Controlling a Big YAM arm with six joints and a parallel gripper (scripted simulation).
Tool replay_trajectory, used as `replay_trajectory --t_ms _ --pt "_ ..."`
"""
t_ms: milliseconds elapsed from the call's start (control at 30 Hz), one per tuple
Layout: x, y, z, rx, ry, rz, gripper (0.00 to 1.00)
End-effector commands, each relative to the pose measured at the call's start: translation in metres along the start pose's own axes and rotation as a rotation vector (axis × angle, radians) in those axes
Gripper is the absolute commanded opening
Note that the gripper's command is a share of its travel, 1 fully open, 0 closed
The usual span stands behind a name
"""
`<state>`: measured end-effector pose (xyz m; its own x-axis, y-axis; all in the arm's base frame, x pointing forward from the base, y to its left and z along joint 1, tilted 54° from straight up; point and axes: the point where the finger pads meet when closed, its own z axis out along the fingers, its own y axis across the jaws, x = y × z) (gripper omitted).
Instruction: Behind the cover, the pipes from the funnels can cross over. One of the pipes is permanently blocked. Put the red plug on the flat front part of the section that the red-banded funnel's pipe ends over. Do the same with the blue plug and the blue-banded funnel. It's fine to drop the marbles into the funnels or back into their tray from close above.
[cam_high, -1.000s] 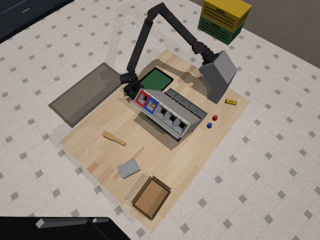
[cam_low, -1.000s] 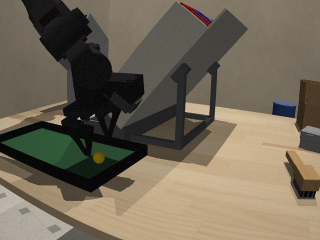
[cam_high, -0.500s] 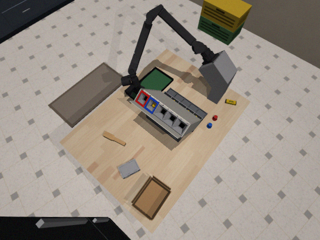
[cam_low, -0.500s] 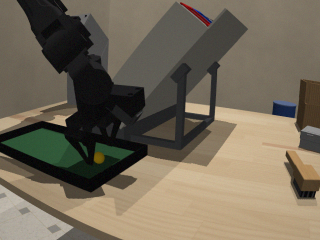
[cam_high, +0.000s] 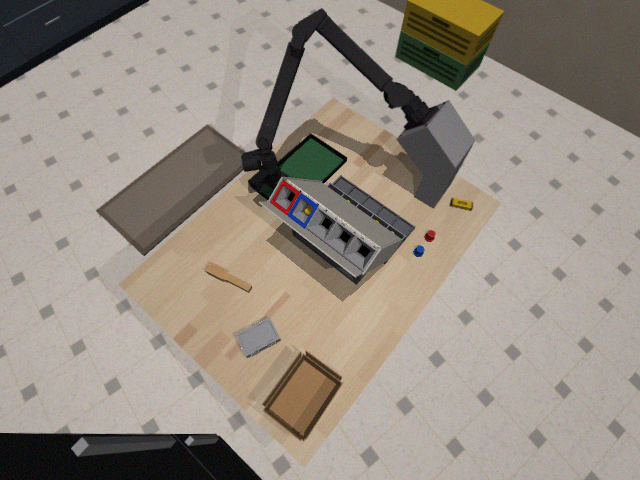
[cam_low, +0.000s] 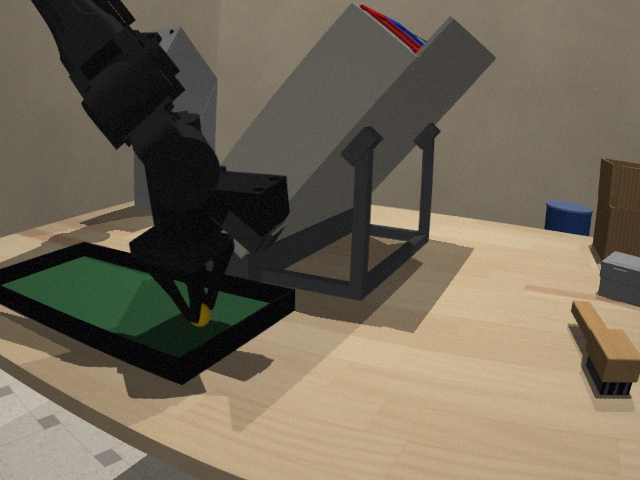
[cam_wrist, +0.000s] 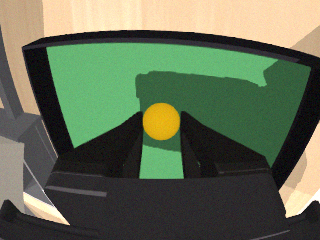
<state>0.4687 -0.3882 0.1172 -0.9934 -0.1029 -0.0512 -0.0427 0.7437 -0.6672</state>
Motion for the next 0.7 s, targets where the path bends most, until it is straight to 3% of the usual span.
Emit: replay_trajectory --t_ms 0,667 --pt "-0.0038 -0.0010 -0.0054 0.001 -0.007 -0.003 0.00" --pt "-0.0036 -0.0026 -0.0048 0.004 -0.009 0.000 0.00"
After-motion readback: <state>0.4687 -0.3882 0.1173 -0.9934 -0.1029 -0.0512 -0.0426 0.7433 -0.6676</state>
